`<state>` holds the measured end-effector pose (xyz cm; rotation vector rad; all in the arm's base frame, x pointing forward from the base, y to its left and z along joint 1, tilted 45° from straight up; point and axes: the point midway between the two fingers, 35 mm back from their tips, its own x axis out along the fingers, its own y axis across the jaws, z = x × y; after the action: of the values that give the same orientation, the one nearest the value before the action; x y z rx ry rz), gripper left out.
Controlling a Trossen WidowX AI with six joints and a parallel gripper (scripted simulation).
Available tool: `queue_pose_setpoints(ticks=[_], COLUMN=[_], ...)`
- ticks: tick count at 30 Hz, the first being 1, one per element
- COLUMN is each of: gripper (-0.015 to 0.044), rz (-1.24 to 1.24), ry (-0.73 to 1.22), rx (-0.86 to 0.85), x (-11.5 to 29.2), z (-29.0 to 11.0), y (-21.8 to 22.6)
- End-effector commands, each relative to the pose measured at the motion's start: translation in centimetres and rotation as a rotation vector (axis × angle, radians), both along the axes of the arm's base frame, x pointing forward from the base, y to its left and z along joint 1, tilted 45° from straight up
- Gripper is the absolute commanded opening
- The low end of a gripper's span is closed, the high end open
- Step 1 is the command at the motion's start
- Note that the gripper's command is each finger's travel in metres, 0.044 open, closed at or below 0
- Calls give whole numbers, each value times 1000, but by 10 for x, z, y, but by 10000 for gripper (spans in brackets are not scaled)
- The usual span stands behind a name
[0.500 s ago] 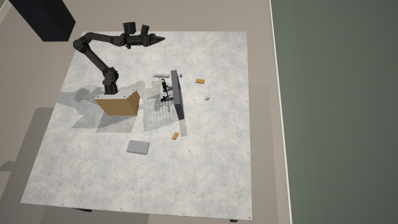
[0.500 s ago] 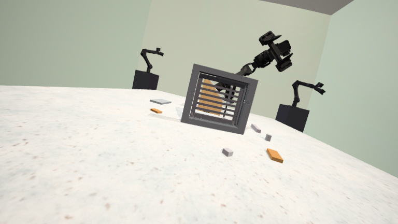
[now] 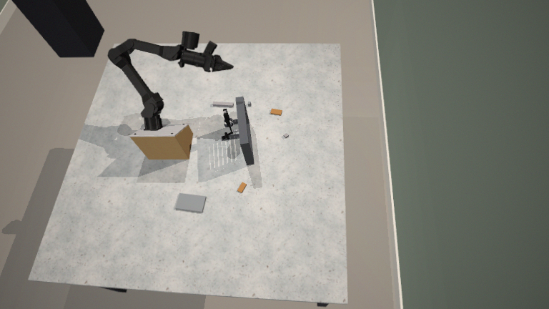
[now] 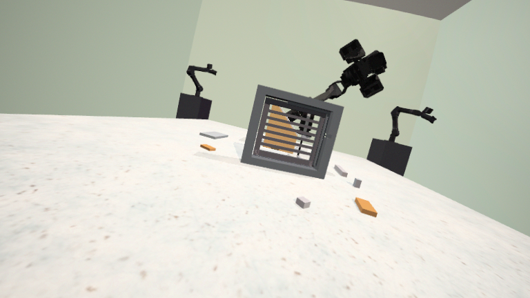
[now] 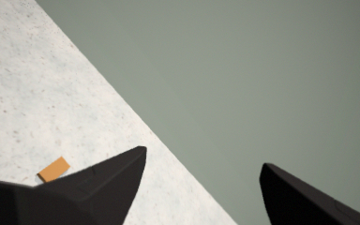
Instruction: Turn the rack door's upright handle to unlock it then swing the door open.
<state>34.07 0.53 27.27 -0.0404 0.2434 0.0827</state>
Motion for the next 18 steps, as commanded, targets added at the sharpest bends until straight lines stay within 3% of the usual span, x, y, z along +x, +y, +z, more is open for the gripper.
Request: queue_pose_setpoints(ticks=[1,18], gripper=[286,286], rz=[28,173], ry=[95,536], rx=[-16,-28], x=[8,19], z=[-14,-86], y=[-1,-13])
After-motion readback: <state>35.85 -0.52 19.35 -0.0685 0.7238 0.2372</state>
